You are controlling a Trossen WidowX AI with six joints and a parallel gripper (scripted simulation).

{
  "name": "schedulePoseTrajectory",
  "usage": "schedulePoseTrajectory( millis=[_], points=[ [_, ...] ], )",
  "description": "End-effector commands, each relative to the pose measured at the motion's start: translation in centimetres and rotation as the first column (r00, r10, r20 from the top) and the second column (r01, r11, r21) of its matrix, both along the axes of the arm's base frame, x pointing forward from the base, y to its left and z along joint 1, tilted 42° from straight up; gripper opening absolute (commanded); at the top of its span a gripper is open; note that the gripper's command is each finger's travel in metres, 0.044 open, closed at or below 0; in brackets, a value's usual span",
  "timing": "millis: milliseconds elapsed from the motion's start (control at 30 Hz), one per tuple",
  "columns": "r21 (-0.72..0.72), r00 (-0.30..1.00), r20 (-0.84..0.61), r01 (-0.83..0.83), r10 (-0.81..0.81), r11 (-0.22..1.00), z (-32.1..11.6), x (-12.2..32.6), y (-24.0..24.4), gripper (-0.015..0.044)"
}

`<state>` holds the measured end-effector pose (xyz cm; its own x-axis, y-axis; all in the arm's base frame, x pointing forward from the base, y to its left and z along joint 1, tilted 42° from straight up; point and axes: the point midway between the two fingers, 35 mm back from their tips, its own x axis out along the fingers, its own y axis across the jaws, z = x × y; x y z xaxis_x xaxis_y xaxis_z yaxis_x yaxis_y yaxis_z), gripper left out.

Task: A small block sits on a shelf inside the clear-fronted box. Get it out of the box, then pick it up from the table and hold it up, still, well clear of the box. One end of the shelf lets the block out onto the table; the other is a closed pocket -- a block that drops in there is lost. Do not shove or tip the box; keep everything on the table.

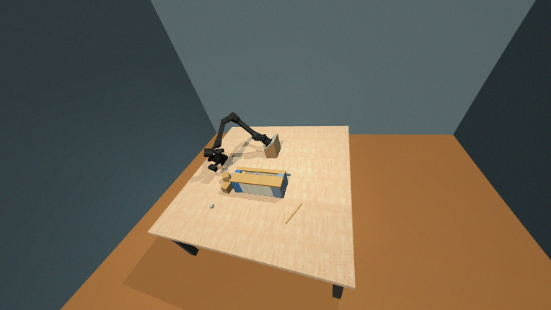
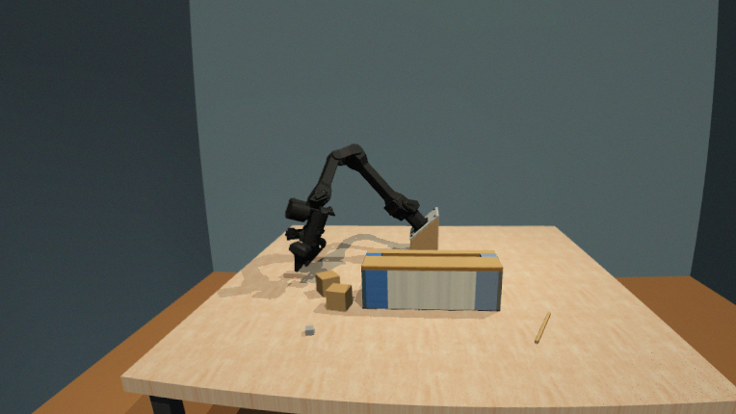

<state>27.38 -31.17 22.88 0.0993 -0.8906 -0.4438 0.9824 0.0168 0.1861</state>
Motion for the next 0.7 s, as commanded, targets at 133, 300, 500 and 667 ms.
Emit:
schedulePoseTrajectory(
  millis=[133,300,500,667],
  points=[
    [0.131,0.879,-0.242,-0.389,0.410,0.912,-2.7,8.5,10.2,0.0400],
    [0.244,0.665,-0.414,-0.577,0.622,0.779,-5.2,11.5,17.5,0.0400],
    [0.416,0.271,-0.609,-0.691,0.746,0.591,-9.3,12.6,25.7,0.0400],
    [0.615,-0.220,-0.720,-0.642,0.658,0.458,-13.6,11.0,30.5,0.0400]
  ],
)
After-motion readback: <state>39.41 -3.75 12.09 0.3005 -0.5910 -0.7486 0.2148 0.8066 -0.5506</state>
